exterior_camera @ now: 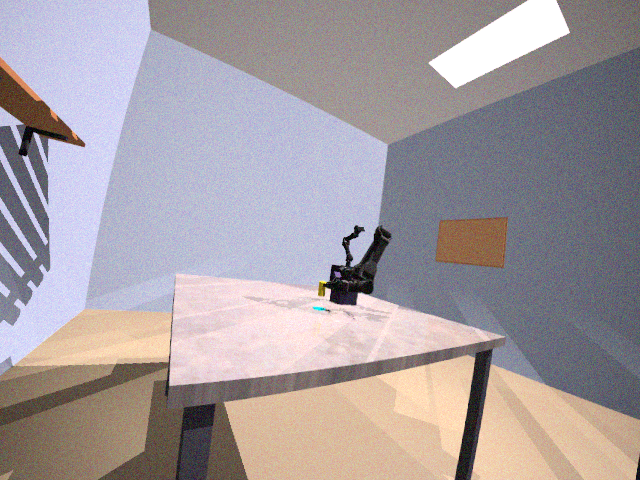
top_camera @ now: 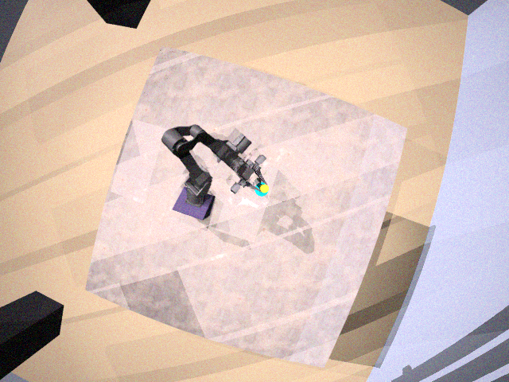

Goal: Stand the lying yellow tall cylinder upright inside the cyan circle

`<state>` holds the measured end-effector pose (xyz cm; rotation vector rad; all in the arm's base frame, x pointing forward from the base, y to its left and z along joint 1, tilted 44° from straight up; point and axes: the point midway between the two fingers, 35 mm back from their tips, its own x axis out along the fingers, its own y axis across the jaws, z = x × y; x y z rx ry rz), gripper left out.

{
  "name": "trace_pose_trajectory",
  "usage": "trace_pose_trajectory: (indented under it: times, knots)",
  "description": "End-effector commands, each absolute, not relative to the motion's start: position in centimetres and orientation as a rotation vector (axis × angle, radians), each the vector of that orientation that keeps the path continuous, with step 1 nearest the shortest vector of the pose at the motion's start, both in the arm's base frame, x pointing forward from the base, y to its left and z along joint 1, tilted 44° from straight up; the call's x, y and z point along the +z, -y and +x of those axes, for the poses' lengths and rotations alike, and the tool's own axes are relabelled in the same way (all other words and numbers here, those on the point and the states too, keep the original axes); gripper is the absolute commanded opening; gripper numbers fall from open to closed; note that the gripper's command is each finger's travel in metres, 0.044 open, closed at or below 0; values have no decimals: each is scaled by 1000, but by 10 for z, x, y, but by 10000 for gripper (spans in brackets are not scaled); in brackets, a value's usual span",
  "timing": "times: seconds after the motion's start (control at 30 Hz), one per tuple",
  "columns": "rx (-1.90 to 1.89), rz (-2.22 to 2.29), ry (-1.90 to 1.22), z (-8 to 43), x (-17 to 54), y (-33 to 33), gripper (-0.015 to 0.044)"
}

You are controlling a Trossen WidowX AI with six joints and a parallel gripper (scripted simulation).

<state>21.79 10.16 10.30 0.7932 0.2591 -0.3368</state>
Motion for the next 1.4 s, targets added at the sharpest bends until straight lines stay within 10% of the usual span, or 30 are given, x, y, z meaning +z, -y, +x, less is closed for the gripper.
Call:
trace_pose_trajectory:
  times: [0.0,1.37]
  knots:
    - [-341,792,-253,218,98,-105,105]
    - [-330,787,-253,215,56,-140,157]
